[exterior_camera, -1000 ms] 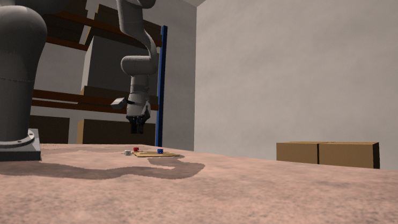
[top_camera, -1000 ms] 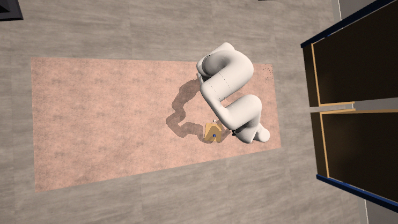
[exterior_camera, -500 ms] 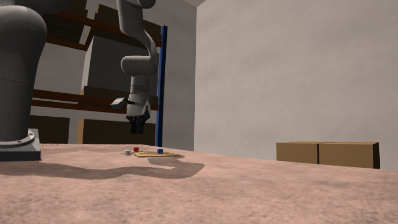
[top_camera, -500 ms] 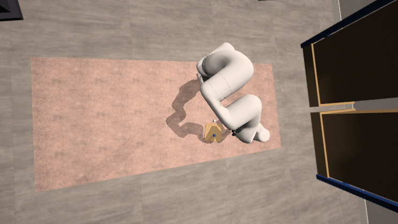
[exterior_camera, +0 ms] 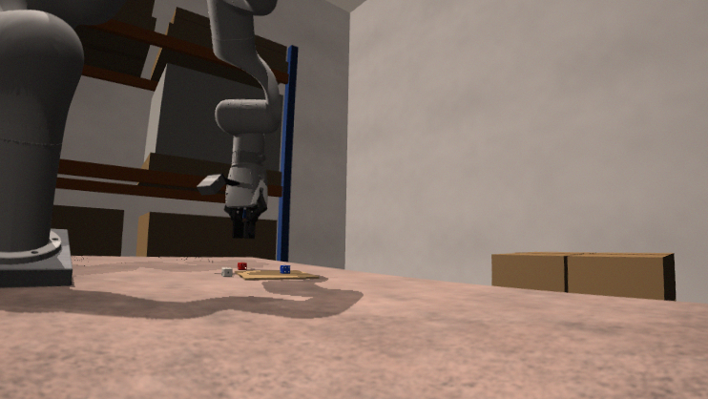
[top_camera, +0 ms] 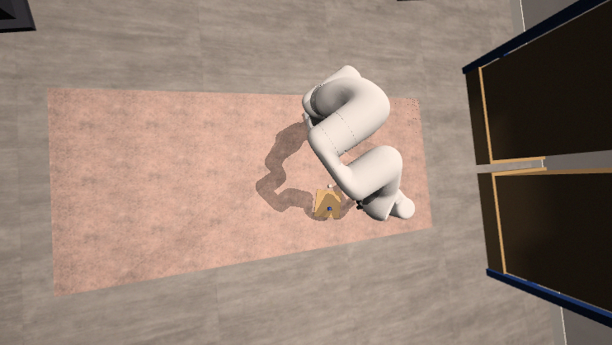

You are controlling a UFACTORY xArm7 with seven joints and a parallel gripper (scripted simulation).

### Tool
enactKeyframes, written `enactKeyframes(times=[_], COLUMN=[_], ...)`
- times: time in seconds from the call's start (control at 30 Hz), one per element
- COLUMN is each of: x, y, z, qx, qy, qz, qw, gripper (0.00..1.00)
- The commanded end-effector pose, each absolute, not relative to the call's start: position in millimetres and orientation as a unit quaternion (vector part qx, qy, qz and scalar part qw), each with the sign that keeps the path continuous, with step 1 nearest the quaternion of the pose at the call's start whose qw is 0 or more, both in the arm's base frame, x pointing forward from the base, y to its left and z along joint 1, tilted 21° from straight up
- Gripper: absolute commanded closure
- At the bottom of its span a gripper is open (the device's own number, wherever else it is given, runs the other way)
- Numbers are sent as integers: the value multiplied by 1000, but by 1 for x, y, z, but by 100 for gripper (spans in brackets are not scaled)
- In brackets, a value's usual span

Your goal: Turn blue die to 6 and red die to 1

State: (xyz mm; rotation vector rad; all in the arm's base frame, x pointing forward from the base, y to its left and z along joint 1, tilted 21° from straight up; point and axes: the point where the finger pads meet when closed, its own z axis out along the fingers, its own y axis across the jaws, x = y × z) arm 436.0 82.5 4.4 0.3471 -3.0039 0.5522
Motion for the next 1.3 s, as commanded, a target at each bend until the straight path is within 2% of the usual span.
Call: enactKeyframes(times=[0.0,1.27], x=[437,435], y=[84,68], z=[5,-39], qx=[111,101], qy=[-977,-978], qz=[179,179], qw=[31,29], gripper=[69,69])
